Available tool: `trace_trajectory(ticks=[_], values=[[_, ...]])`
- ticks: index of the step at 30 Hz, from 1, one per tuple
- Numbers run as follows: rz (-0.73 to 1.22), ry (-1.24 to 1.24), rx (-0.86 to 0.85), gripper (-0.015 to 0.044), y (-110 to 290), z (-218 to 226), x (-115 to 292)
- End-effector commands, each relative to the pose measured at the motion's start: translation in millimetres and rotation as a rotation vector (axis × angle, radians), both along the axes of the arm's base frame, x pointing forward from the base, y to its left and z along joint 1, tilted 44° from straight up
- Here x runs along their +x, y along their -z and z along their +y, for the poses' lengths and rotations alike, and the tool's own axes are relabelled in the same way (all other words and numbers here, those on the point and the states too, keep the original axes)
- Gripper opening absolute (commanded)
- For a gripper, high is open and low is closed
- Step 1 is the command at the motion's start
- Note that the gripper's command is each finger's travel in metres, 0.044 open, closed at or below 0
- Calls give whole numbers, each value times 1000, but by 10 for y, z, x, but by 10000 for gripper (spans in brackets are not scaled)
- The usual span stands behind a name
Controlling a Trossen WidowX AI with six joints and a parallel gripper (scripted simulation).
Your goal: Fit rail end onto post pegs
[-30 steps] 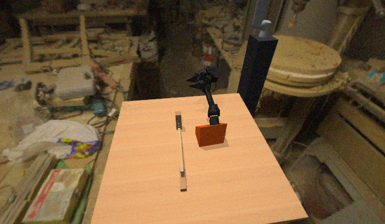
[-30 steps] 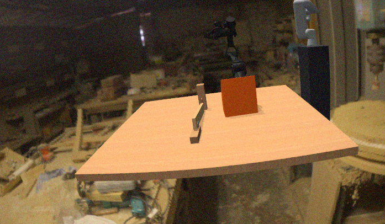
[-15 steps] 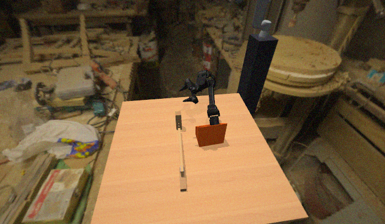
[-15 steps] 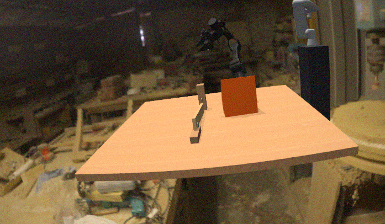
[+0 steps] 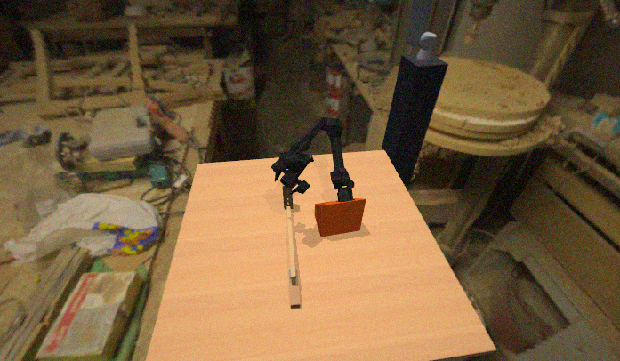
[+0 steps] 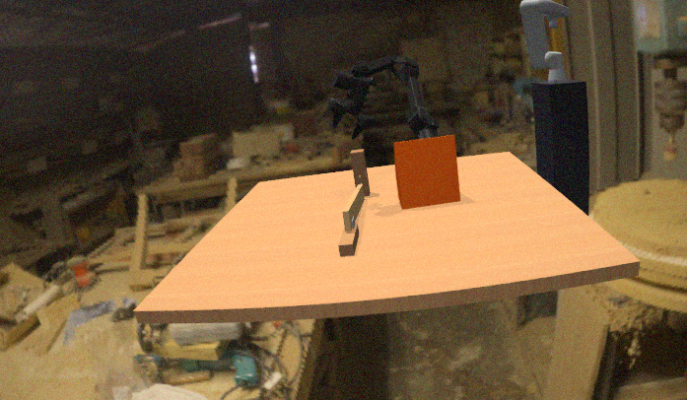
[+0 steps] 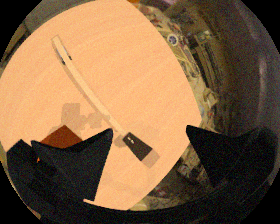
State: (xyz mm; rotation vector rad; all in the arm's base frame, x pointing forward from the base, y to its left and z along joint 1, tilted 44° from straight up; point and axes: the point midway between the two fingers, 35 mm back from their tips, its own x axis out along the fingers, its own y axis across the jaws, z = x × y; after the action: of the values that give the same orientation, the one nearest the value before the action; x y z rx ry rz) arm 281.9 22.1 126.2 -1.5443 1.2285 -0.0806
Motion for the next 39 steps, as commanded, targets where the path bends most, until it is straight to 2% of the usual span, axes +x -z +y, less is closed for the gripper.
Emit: trace_trajectory(ticks=[1, 12, 39], values=[[315, 11, -45, 440, 557, -456, 46], [770, -60, 9, 440, 1389, -1175, -96], [772, -61, 13, 440, 1612, -1369, -30]])
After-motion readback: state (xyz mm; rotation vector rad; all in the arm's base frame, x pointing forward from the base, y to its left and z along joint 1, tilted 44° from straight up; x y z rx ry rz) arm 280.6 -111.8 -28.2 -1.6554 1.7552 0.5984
